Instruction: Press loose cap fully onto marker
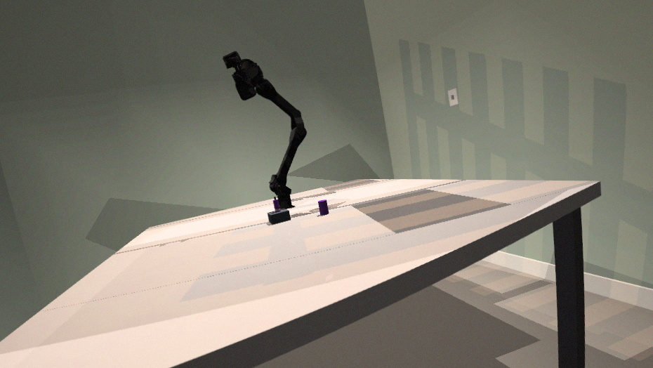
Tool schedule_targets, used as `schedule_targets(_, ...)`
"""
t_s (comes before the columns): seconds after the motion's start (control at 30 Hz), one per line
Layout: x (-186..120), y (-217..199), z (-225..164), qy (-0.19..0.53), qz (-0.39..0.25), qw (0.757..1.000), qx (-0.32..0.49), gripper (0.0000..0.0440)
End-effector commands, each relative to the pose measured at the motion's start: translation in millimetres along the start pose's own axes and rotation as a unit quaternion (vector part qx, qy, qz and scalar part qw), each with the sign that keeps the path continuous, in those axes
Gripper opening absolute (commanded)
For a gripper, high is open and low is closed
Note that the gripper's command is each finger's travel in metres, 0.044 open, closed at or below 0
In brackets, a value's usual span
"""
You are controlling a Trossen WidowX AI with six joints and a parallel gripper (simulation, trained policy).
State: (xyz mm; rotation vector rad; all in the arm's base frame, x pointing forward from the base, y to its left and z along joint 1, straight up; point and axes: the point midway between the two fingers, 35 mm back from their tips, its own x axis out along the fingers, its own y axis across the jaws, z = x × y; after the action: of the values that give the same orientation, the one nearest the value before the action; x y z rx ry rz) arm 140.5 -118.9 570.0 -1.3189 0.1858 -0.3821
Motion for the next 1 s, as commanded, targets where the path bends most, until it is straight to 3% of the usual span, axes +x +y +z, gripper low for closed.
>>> schedule_targets(0.0, 9.0, 7.6, -11.5, -0.008, 0.017, 1.000, 0.018, 0.0314)
schedule_targets(0.97, 58.9, 68.9, -35.3, -0.061, 0.136, 0.985, 0.090, 0.0312)
